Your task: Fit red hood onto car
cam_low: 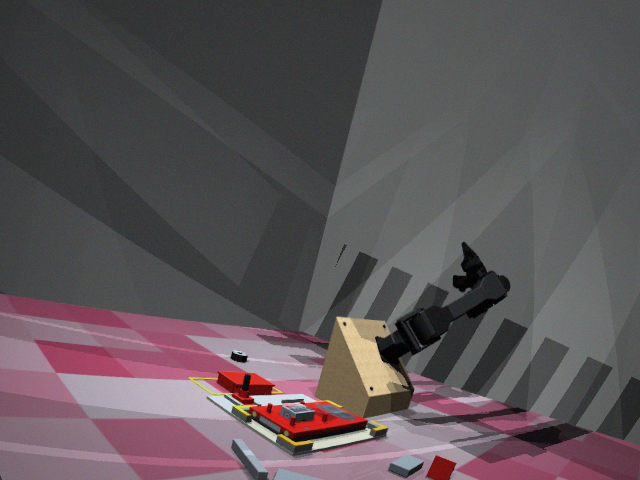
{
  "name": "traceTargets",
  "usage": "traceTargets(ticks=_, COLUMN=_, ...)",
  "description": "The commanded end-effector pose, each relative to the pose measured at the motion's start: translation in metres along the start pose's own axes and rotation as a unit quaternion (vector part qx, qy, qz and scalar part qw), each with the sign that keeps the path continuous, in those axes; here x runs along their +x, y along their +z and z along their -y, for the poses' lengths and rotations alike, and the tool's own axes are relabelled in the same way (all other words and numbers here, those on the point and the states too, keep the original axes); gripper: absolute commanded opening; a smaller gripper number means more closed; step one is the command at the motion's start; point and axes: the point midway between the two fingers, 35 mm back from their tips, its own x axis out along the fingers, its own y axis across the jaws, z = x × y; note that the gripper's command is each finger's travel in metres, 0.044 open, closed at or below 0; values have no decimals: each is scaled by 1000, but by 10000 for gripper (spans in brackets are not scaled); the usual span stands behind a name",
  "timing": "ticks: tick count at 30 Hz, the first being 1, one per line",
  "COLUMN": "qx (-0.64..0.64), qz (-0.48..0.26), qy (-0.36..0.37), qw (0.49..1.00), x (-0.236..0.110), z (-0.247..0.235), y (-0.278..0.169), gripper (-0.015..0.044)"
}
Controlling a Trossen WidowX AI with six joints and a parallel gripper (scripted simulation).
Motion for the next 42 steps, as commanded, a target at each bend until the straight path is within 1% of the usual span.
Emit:
traceTargets(ticks=1, qx=3, qz=-1, qy=0, qw=1000, x=1, z=0, y=-1, gripper=440)
traceTargets(ticks=3, qx=29, qz=-8, qy=1, qw=1000, x=11, z=3, y=-4, gripper=440)
traceTargets(ticks=4, qx=53, qz=-11, qy=-2, qw=999, x=22, z=6, y=-5, gripper=440)
traceTargets(ticks=8, qx=156, qz=5, qy=-31, qw=987, x=75, z=26, y=15, gripper=440)
traceTargets(ticks=12, qx=257, qz=32, qy=-55, qw=964, x=126, z=53, y=39, gripper=440)
traceTargets(ticks=19, qx=418, qz=101, qy=-82, qw=899, x=205, z=117, y=87, gripper=440)
traceTargets(ticks=25, qx=535, qz=176, qy=-85, qw=822, x=259, z=186, y=132, gripper=440)
traceTargets(ticks=30, qx=614, qz=246, qy=-71, qw=747, x=290, z=251, y=171, gripper=440)
traceTargets(ticks=34, qx=661, qz=305, qy=-50, qw=684, x=305, z=308, y=201, gripper=440)
traceTargets(ticks=38, qx=696, qz=364, qy=-20, qw=619, x=311, z=366, y=231, gripper=440)
traceTargets(ticks=42, qx=713, qz=424, qy=10, qw=559, x=306, z=426, y=261, gripper=440)
